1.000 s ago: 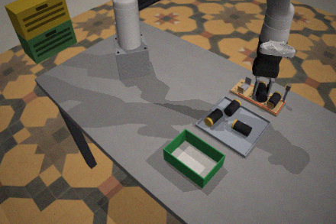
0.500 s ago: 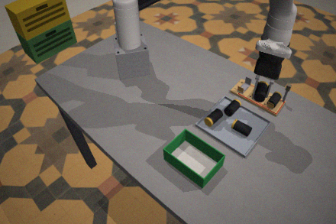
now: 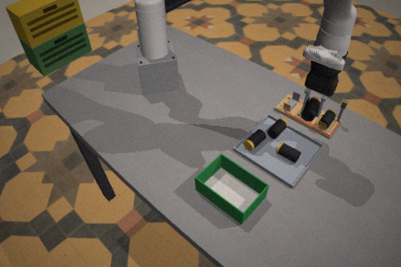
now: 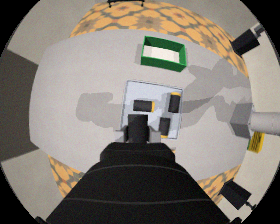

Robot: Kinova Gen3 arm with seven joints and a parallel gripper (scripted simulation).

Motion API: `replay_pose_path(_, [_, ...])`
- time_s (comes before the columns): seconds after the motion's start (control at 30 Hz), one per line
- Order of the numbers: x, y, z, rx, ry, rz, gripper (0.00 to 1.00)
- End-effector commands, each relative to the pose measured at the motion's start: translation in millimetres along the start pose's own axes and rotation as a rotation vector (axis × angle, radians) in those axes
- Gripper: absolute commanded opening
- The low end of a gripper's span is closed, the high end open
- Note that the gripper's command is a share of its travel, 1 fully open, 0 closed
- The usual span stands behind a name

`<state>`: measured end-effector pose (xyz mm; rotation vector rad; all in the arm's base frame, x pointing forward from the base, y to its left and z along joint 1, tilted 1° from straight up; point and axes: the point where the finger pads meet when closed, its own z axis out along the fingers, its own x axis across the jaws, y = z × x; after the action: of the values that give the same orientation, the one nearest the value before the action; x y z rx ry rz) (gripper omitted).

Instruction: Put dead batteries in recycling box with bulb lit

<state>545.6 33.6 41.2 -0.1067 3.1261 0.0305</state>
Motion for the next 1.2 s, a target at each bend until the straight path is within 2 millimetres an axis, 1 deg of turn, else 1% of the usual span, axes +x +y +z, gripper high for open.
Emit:
replay_pose_path(0.0, [-0.7,0.8,-0.2,0.001,-0.001,0.016,0.57])
replay_pose_path(0.5, [-0.7,0.8,-0.2,0.001,-0.001,0.086,0.57])
replay_pose_path(1.17, [-0.5,1.2,-0.2,0.001,-0.001,0.095,0.57])
